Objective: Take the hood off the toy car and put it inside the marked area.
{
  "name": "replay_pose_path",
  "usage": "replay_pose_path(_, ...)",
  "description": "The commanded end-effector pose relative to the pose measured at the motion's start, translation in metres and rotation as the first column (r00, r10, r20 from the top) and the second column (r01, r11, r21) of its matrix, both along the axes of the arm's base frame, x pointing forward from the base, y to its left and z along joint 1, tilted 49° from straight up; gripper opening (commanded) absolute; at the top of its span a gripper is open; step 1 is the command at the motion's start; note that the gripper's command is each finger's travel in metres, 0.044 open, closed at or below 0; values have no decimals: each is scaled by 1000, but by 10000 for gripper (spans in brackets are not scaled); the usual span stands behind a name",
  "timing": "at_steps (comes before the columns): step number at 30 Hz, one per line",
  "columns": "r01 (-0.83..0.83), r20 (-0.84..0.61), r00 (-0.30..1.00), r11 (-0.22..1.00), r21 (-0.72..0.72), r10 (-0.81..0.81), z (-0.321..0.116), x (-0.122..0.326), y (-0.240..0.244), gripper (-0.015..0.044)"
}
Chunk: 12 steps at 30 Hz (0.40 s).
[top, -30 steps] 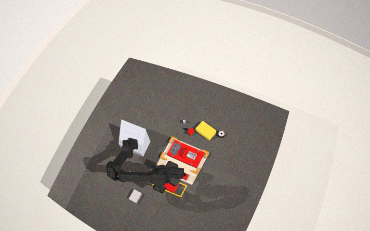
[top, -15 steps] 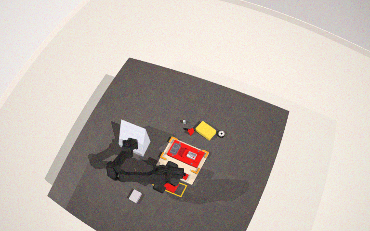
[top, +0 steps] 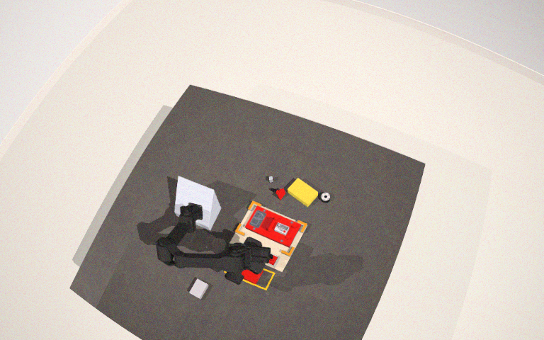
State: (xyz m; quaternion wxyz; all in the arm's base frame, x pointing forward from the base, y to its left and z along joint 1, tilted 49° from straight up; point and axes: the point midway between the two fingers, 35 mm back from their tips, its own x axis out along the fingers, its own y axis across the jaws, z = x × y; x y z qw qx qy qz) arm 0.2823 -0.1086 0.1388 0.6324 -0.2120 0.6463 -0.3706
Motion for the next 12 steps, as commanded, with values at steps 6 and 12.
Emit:
replay_pose_path(6,2,1,1000,1000,4,-2,0,0,1,440)
replay_pose_path(12,2,1,1000,1000,4,-2,0,0,1,440)
